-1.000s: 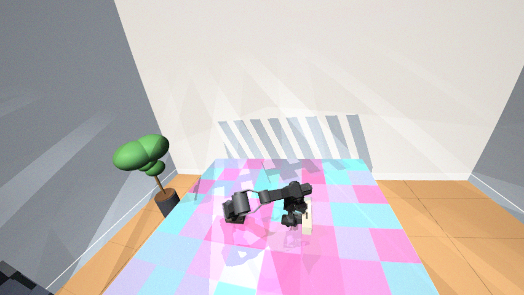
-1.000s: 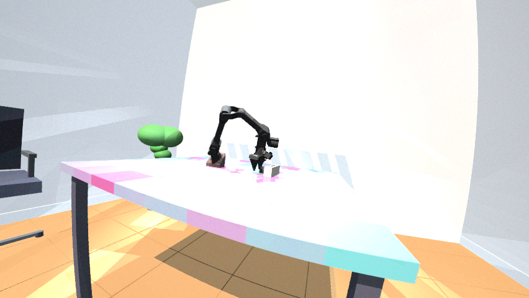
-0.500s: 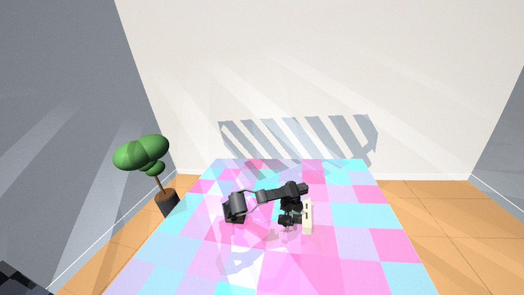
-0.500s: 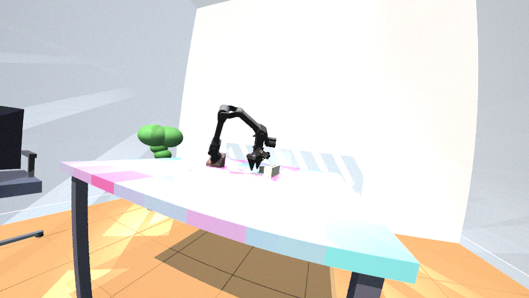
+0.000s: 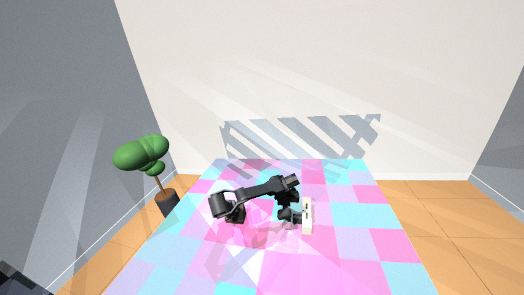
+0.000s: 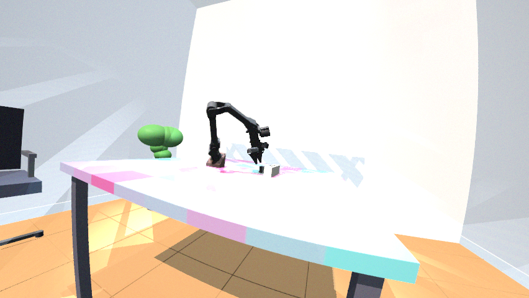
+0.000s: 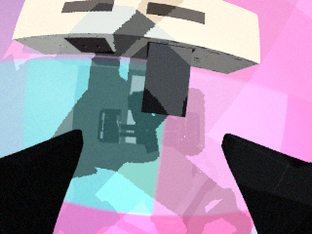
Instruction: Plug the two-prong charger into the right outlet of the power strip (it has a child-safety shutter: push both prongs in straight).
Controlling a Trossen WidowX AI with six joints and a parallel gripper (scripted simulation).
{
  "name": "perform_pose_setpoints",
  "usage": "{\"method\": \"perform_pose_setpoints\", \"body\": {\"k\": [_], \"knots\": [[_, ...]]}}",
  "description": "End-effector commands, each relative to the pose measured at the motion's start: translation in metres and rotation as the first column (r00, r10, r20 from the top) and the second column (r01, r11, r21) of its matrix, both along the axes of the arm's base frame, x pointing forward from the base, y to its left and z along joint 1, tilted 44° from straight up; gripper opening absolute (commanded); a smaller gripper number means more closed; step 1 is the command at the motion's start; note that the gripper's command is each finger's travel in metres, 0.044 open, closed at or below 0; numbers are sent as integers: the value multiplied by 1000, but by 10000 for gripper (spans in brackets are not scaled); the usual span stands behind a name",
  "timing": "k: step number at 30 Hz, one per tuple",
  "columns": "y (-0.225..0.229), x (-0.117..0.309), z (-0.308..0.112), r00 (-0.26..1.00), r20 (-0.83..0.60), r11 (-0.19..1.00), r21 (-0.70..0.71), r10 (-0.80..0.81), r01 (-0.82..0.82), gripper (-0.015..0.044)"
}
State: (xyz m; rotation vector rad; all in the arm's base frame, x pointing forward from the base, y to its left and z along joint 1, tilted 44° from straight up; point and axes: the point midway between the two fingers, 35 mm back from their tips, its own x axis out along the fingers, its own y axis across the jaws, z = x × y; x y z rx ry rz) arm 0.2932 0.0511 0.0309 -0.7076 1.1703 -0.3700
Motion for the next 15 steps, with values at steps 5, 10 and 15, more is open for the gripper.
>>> {"method": "perform_pose_setpoints", "body": {"k": [5,10,15], "knots": [[23,0,28,967,154,979,-18,204,-204,440],[23,0,28,967,154,979,-18,204,-204,440],[23,0,28,967,154,979,-18,204,-204,440]]}}
